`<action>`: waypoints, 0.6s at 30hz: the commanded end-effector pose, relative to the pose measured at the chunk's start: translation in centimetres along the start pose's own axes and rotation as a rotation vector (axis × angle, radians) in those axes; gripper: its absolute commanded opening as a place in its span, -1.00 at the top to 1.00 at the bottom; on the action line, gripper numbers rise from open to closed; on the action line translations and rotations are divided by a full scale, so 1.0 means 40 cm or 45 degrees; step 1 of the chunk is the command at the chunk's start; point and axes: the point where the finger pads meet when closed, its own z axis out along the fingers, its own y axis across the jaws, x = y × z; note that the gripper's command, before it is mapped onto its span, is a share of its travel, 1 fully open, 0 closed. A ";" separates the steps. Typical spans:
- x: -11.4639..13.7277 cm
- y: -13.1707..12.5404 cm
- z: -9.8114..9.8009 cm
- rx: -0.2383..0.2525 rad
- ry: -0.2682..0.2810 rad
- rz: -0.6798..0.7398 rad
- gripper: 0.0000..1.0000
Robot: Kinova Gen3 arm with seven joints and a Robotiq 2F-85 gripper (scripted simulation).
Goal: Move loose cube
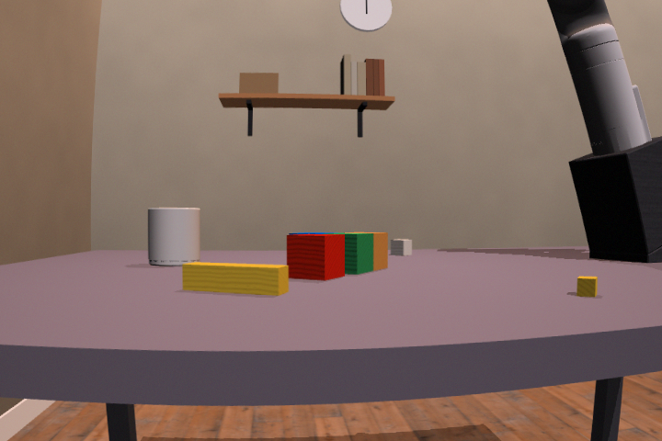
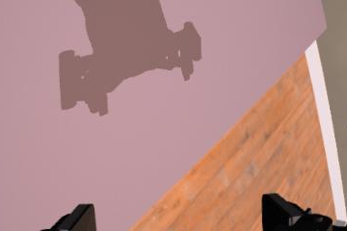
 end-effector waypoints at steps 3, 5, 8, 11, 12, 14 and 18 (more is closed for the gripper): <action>-0.001 -0.008 -0.016 -0.010 -0.027 0.053 -1.00; -0.001 -0.008 -0.016 -0.010 -0.027 0.053 -1.00; 0.007 -0.056 -0.049 0.006 -0.072 0.156 -1.00; 0.007 -0.056 -0.049 0.006 -0.072 0.156 -1.00; 0.007 -0.056 -0.049 0.006 -0.072 0.156 -1.00; 0.007 -0.056 -0.049 0.006 -0.072 0.156 -1.00; 0.018 -0.104 -0.082 0.020 -0.116 0.259 -1.00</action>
